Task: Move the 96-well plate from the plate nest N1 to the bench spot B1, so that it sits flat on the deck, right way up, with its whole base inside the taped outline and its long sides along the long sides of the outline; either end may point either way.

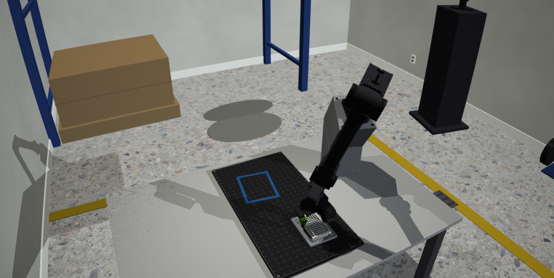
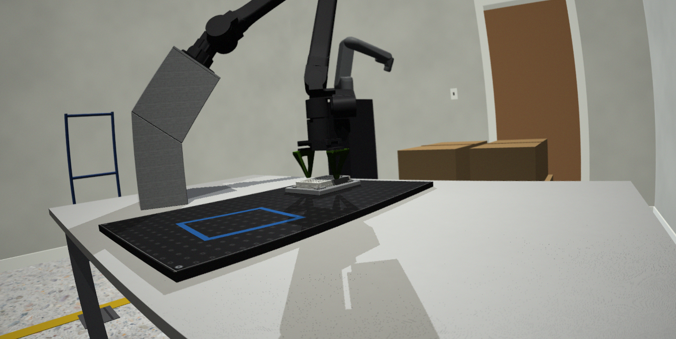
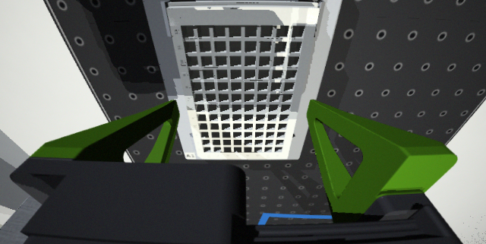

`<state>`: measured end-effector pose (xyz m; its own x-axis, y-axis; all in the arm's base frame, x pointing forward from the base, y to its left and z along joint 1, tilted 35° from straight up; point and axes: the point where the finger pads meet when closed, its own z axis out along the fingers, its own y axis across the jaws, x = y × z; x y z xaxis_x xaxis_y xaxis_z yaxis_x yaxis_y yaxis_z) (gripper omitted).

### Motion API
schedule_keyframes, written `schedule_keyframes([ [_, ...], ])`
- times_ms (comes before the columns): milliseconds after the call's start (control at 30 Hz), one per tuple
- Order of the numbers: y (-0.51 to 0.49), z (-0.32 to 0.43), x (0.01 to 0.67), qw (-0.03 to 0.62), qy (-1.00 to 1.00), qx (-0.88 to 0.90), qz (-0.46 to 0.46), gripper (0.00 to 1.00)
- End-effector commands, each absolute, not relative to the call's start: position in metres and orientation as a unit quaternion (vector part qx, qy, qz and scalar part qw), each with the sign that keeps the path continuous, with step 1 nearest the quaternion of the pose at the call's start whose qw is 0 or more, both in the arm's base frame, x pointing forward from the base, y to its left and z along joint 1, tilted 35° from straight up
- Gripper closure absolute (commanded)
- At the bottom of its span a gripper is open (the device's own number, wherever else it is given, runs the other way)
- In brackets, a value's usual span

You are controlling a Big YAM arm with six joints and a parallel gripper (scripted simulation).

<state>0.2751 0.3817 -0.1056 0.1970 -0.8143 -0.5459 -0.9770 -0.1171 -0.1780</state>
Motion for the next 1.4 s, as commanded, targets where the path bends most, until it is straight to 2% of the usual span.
schedule_keyframes([
  [0,0.3913,-0.1089,0.2731,0.259,0.613,-0.729,0.162,0.0],
  [1367,0.3967,-0.1133,0.2733,0.258,0.613,-0.729,0.163,0.0],
])
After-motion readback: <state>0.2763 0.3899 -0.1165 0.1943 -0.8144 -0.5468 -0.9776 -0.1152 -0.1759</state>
